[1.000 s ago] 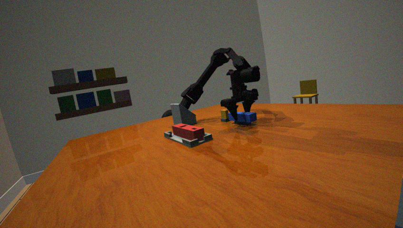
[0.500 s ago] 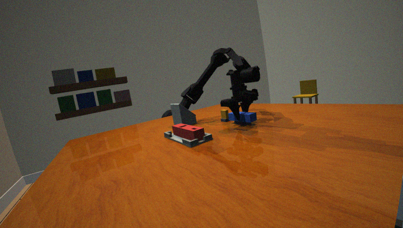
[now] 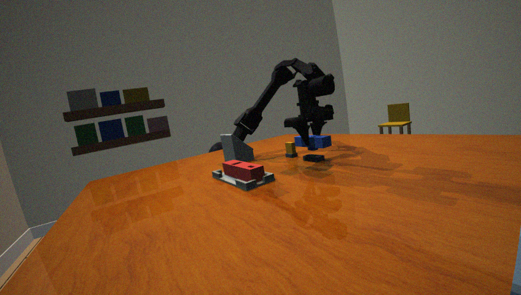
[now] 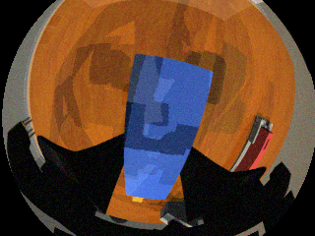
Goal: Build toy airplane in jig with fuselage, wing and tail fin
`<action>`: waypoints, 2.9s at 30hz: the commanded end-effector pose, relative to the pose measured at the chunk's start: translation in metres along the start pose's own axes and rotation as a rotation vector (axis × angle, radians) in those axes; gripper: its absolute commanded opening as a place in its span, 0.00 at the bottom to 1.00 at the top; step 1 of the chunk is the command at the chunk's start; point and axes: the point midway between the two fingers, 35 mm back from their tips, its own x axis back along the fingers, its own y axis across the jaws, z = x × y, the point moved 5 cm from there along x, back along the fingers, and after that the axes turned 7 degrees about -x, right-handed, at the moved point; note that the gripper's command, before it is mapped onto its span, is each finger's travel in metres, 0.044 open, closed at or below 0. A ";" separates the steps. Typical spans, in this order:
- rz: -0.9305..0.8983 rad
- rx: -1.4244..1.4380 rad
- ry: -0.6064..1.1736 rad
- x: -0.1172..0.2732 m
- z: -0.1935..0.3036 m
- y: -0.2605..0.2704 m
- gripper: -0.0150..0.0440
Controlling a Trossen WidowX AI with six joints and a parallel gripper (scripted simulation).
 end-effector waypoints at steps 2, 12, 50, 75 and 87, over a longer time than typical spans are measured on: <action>0.006 0.006 -0.005 0.015 -0.002 0.000 0.25; 0.006 0.008 -0.006 0.047 -0.001 -0.001 0.25; 0.024 -0.347 -0.020 0.085 -0.004 -0.069 0.25; 0.031 -0.801 -0.030 0.074 0.005 -0.149 0.25; 0.028 -1.027 -0.031 0.067 0.016 -0.187 0.25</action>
